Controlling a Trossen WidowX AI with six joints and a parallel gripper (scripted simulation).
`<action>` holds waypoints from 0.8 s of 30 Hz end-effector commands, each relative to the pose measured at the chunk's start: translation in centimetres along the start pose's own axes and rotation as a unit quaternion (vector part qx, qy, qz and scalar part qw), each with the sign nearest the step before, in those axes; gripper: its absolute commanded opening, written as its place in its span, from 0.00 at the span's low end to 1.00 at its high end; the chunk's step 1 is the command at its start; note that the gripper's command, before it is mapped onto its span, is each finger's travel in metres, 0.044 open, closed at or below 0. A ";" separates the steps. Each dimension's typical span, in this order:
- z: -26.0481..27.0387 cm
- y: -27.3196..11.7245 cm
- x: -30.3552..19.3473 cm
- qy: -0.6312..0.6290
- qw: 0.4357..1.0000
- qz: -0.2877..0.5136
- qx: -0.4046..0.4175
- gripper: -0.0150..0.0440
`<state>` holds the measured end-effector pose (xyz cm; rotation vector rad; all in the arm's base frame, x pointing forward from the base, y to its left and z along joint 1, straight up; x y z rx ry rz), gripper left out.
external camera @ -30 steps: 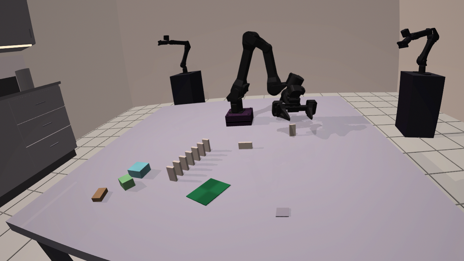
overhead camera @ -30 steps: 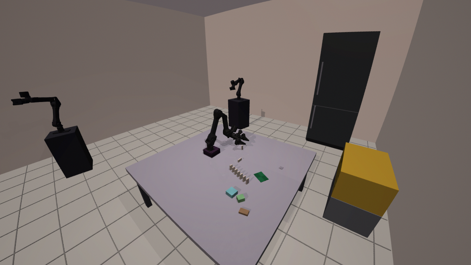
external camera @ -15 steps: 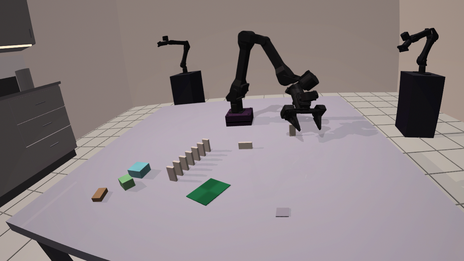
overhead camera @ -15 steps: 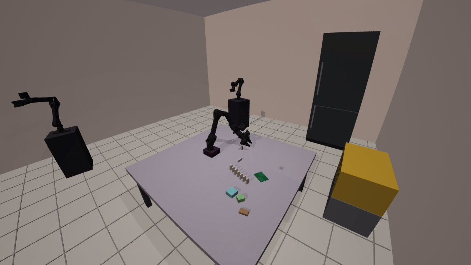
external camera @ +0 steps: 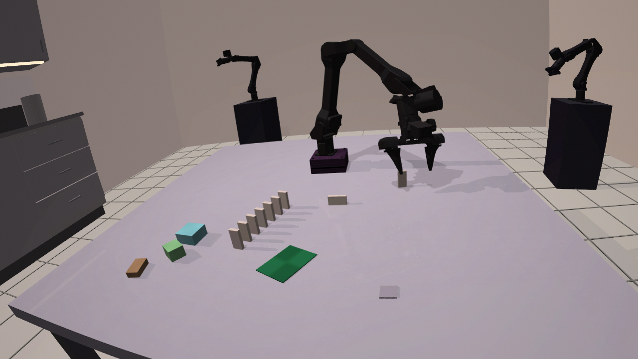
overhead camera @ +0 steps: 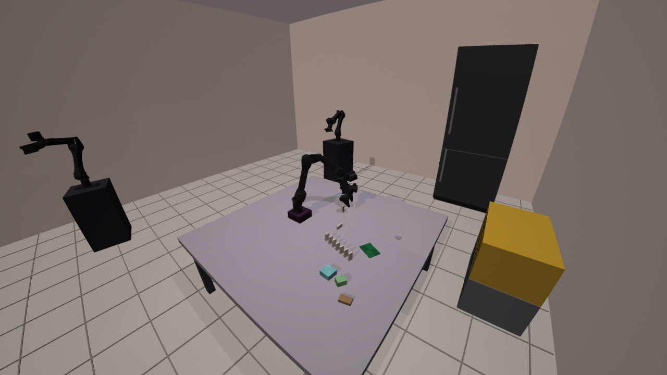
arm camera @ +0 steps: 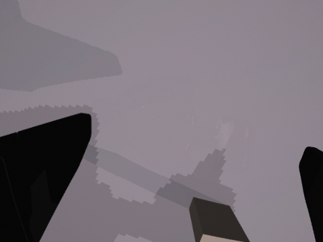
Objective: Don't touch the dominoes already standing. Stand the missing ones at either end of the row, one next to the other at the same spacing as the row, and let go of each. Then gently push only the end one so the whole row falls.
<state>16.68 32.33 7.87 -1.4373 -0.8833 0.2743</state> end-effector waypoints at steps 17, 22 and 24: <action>-2.2 -4.2 -1.9 0.076 0.981 0.170 0.048 1.00; -1.7 0.1 -3.5 0.076 0.981 0.170 0.048 1.00; -1.7 0.6 -3.7 0.076 0.981 0.170 0.048 1.00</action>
Point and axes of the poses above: the point midway between the two fingers, 35 mm back from their tips, its own y axis out along the fingers, its own z axis across the jaws, x = y × z, the point moved 3 cm from there along -y, back along the fingers, and after that the axes turned 13 degrees about -y, right-handed, at the moved point
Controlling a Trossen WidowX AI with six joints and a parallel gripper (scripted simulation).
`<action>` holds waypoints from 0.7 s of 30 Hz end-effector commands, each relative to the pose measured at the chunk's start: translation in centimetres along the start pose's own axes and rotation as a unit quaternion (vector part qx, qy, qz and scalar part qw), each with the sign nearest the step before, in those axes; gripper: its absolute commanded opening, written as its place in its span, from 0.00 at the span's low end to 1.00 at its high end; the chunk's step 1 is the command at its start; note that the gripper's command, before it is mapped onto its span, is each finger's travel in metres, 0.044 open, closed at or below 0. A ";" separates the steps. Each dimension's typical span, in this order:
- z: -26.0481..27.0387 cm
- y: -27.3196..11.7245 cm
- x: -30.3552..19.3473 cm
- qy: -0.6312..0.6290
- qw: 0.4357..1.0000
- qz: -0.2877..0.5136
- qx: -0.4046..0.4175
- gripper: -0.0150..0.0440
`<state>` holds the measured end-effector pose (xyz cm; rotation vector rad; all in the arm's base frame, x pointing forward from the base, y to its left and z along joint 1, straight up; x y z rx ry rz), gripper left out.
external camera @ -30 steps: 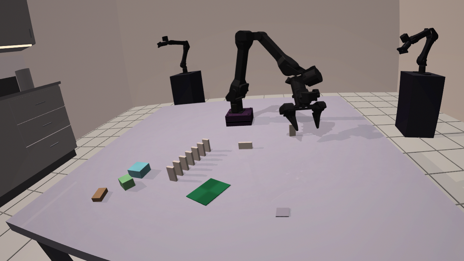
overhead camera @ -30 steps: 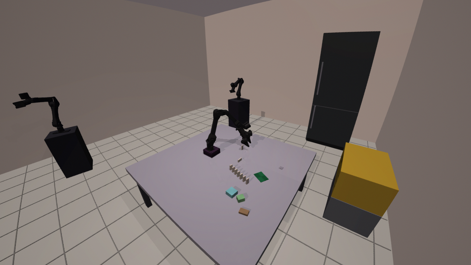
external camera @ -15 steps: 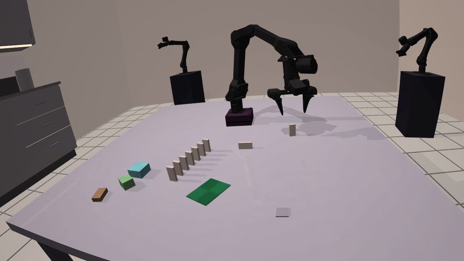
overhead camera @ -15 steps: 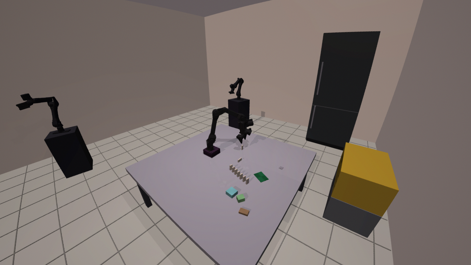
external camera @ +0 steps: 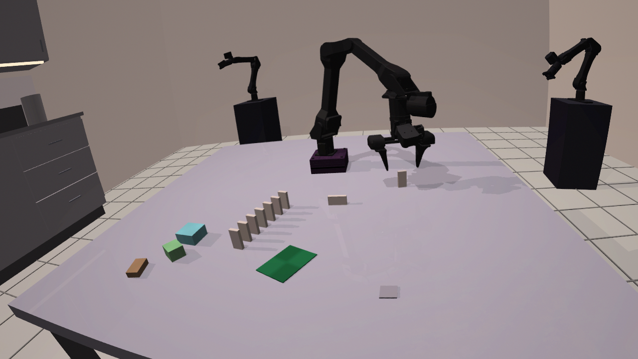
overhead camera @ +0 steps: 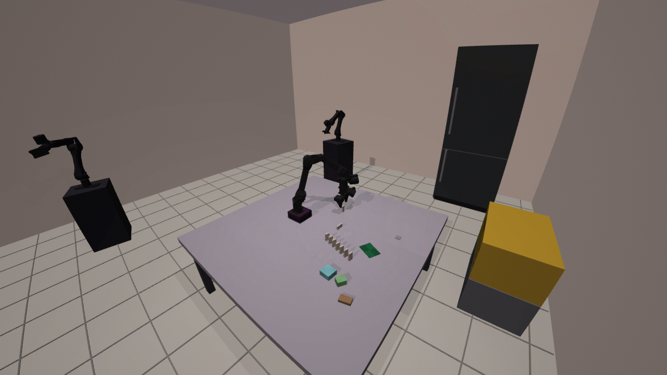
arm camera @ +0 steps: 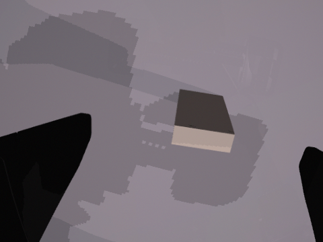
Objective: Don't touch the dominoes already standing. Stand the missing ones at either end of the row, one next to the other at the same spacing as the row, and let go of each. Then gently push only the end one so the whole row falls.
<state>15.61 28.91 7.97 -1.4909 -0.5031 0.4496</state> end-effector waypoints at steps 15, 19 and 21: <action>-0.1 3.3 -0.3 0.003 1.000 0.004 0.001 0.96; -0.1 3.3 -0.3 0.003 1.000 0.004 0.001 0.78; -0.1 3.3 -0.3 0.003 1.000 0.004 0.001 0.69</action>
Point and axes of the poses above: the point midway between the two fingers, 35 mm back from their tips, its own y axis out along the fingers, its own z axis across the jaws, x = y × z, the point moved 3 cm from there along -y, back along the fingers, and after that the axes turned 13 degrees about -y, right-handed, at the moved point
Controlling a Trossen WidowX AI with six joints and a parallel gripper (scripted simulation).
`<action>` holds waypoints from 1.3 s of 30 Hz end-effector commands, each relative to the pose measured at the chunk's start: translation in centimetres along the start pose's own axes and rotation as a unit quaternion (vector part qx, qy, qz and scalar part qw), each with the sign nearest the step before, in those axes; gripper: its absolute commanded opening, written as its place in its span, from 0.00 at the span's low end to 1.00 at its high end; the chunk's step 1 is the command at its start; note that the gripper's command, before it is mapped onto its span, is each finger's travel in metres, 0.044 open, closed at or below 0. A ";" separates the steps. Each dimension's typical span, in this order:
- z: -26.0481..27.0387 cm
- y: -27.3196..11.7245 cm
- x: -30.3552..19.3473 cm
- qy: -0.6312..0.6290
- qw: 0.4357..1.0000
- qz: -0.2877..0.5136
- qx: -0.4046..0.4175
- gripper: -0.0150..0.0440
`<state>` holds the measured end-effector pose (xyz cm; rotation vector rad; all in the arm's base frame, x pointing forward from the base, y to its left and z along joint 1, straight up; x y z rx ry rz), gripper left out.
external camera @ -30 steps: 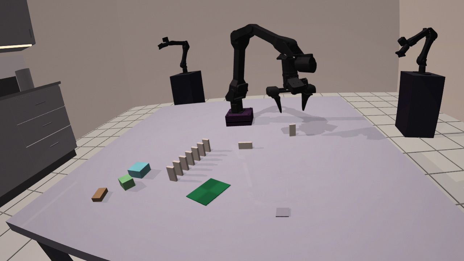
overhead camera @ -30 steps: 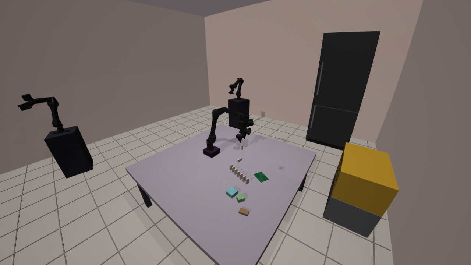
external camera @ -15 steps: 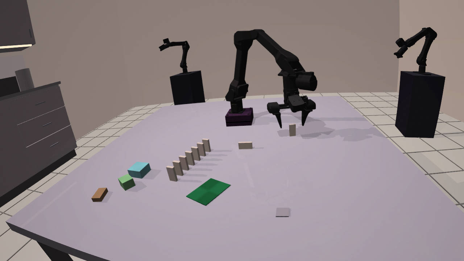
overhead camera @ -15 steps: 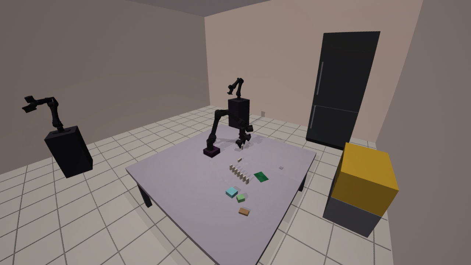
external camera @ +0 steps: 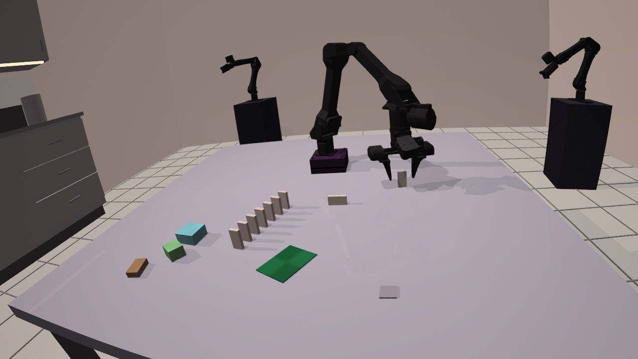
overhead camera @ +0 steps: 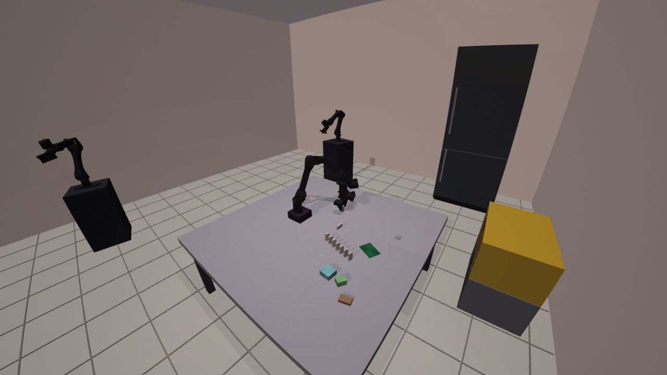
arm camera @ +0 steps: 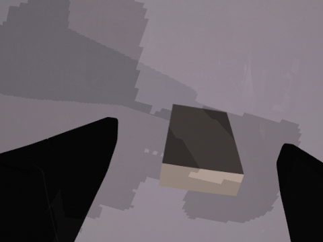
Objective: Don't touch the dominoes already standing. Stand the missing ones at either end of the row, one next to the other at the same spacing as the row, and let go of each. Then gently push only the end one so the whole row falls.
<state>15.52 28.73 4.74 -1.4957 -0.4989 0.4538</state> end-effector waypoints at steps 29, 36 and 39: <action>0.0 -13.6 0.0 0.000 1.000 0.000 0.000 0.44; -5.4 -13.6 1.7 0.040 0.999 0.000 -0.002 0.44; -10.0 -13.6 2.3 0.074 0.997 0.000 -0.004 0.44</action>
Point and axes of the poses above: the point midway between the two fingers, 35 mm back from their tips, its own y axis out along the fingers, its own z axis across the jaws, x = y × z, the point moved 3 cm from there along -y, back along the fingers, and after that the axes turned 13 degrees about -y, right-handed, at the moved point
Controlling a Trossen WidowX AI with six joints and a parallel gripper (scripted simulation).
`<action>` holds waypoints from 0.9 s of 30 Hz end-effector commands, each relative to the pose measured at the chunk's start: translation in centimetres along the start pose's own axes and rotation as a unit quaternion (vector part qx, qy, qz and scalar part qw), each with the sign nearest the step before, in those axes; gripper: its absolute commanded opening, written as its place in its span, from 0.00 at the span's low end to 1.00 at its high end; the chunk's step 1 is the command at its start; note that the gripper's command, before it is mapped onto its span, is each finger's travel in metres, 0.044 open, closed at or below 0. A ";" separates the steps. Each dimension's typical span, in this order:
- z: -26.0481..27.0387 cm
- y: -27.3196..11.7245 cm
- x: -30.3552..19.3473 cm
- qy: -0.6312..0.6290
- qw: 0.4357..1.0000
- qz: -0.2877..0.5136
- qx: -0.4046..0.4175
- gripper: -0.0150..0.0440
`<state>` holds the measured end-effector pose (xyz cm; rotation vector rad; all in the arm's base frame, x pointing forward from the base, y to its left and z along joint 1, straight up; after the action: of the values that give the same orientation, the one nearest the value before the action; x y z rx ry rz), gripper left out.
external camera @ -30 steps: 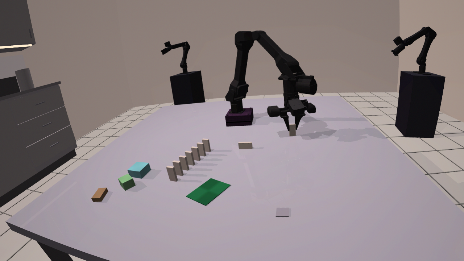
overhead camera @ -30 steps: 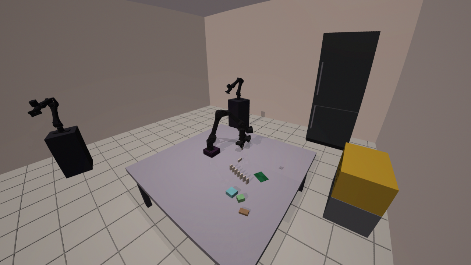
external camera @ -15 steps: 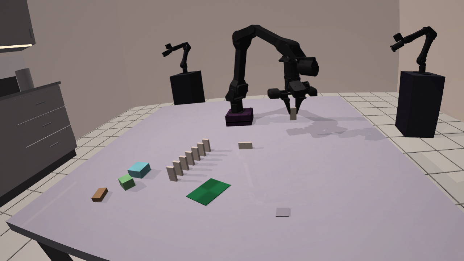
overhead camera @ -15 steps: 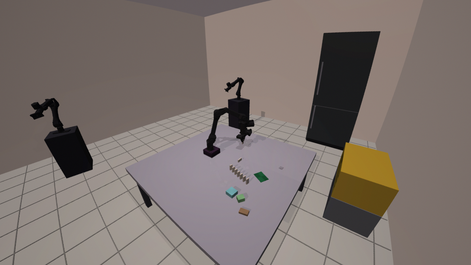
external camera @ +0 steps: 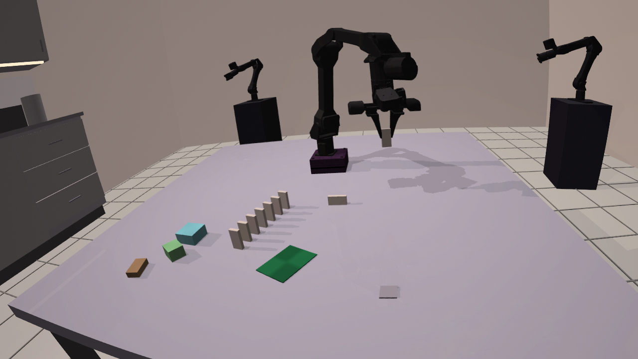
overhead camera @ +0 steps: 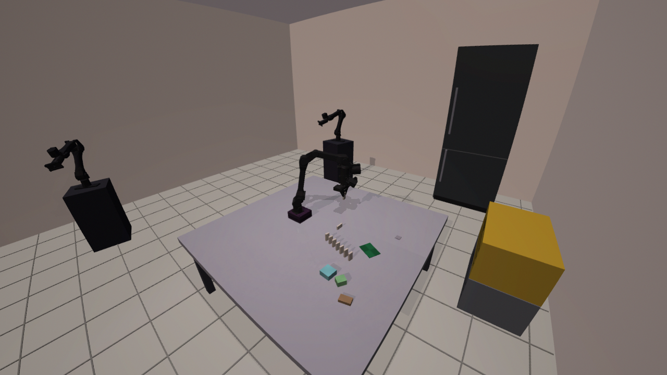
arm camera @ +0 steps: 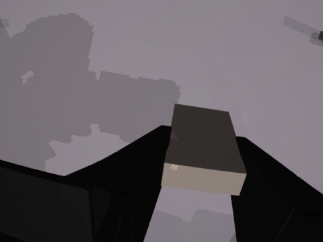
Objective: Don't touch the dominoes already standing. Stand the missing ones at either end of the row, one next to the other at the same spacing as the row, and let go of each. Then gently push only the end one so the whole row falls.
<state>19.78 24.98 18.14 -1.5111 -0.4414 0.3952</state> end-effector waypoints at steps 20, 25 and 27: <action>-26.7 -0.4 -4.9 0.211 0.977 0.000 -0.011 0.44; -26.9 0.9 -4.6 0.211 0.977 0.000 -0.011 0.44; -27.1 1.9 -4.5 0.211 0.977 0.000 -0.011 0.44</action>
<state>29.60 -0.32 17.25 -1.5701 -0.1181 0.0541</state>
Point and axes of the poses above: the point midway between the two fingers, 35 mm back from their tips, its own y axis out along the fingers, its own z axis across the jaws, x = y × z, the point moved 3 cm from there along -y, back along the fingers, and after that the axes turned 13 degrees about -y, right-handed, at the moved point
